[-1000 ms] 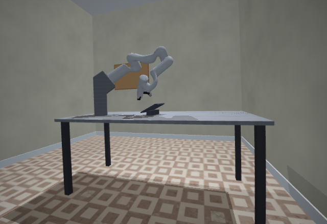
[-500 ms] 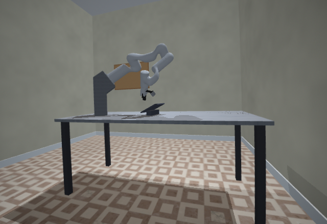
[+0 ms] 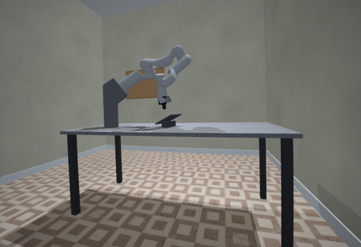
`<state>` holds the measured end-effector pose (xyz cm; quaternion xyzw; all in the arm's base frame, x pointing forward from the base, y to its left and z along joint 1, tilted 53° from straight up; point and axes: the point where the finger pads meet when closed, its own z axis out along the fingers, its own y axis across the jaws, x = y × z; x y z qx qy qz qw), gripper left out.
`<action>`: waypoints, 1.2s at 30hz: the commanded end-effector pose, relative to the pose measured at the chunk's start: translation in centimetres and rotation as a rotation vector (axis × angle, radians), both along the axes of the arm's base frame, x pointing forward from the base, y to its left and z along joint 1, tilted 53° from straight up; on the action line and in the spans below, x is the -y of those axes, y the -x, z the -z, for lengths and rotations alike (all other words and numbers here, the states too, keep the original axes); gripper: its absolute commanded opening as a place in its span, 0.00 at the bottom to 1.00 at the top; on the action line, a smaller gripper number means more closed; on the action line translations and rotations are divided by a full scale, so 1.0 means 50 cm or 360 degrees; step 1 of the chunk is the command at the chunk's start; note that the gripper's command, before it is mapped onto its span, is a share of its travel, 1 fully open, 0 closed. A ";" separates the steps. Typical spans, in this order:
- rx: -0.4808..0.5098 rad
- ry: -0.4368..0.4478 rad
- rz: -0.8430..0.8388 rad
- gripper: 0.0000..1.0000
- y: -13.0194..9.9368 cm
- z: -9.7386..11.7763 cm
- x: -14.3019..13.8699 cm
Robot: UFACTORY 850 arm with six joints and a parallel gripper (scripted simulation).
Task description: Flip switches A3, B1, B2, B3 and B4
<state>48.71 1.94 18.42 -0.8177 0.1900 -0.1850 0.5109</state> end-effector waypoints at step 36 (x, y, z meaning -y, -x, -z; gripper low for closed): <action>-0.0767 -0.0905 0.1424 0.00 -0.020 -0.121 0.145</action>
